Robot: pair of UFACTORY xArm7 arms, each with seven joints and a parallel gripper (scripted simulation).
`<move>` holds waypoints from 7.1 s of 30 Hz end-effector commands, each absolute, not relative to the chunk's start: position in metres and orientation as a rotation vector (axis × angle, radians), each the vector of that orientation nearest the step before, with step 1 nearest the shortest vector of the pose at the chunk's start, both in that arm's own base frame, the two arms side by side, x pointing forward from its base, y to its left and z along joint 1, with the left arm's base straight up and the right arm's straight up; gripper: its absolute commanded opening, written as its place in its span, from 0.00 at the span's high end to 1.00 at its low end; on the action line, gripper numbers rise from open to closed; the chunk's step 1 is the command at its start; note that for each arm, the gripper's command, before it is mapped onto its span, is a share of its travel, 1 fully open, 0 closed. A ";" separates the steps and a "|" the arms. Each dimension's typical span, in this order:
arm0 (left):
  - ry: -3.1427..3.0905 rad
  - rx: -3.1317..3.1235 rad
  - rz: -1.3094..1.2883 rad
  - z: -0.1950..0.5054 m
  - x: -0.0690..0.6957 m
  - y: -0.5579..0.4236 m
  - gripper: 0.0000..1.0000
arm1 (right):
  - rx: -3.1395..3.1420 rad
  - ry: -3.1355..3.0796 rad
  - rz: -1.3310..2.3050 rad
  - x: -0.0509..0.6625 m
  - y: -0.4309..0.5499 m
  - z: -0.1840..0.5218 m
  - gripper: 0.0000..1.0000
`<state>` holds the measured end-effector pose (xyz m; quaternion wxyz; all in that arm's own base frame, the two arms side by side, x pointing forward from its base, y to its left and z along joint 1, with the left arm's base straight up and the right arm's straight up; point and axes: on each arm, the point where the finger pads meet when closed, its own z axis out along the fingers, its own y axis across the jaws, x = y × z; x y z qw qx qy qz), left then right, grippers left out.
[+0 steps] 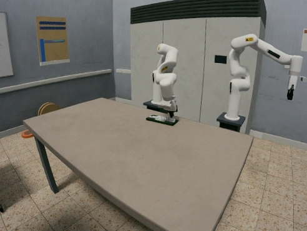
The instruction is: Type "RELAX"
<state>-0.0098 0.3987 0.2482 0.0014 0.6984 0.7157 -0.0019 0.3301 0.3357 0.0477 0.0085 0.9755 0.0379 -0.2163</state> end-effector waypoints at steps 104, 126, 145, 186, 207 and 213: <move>2.248 2.194 0.000 0.250 -0.010 0.400 0.00 | 3.052 0.120 -0.671 0.380 0.234 0.045 1.00; 2.248 2.194 0.000 0.250 -0.010 0.400 0.00 | 3.052 0.120 -0.671 0.380 0.234 0.042 1.00; 2.248 2.194 0.000 0.250 -0.010 0.400 0.00 | 3.052 0.120 -0.671 0.380 0.234 0.040 1.00; 2.248 2.194 0.000 0.250 -0.010 0.400 0.00 | 3.052 0.120 -0.671 0.360 0.228 0.050 1.00; 2.248 2.194 0.000 0.250 -0.010 0.400 0.00 | 3.052 0.120 -0.671 0.360 0.228 0.044 1.00; 2.248 2.194 0.000 0.250 -0.010 0.400 0.00 | 3.052 0.120 -0.671 0.360 0.228 0.043 1.00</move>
